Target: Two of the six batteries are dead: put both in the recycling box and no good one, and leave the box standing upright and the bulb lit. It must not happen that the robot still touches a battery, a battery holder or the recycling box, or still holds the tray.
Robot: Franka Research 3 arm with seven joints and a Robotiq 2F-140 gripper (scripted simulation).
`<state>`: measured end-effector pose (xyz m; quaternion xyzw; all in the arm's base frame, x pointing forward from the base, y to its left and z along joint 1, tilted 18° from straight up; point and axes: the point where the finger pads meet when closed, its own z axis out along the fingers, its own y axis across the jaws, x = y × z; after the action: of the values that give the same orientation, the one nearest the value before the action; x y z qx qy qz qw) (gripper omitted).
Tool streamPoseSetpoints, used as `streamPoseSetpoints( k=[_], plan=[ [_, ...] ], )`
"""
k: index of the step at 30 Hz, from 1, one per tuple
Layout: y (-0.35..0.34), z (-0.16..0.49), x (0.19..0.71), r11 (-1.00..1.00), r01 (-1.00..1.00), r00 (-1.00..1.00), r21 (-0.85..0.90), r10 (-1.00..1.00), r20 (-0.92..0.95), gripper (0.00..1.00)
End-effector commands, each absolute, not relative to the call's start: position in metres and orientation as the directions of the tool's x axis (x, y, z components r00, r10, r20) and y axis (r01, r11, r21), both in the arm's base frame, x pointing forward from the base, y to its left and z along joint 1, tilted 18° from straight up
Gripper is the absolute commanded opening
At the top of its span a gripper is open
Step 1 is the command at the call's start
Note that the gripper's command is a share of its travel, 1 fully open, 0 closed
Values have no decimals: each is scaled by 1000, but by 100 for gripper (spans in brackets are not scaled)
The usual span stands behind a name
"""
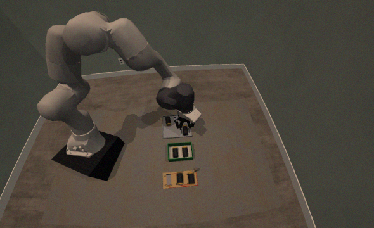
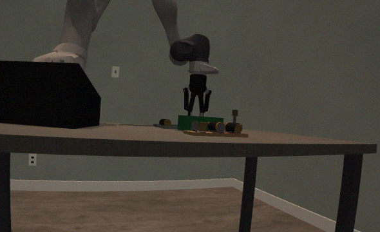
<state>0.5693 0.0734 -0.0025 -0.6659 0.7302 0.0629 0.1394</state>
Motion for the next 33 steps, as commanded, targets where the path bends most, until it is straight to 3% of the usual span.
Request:
streamPoseSetpoints(
  k=[1,2,33],
  plan=[
    [75,-2,571,100,-990,-68,-99,-955,-287,29],
    [75,-2,571,100,-990,-68,-99,-955,-287,16],
    [75,-2,571,100,-990,-68,-99,-955,-287,16]
  ],
)
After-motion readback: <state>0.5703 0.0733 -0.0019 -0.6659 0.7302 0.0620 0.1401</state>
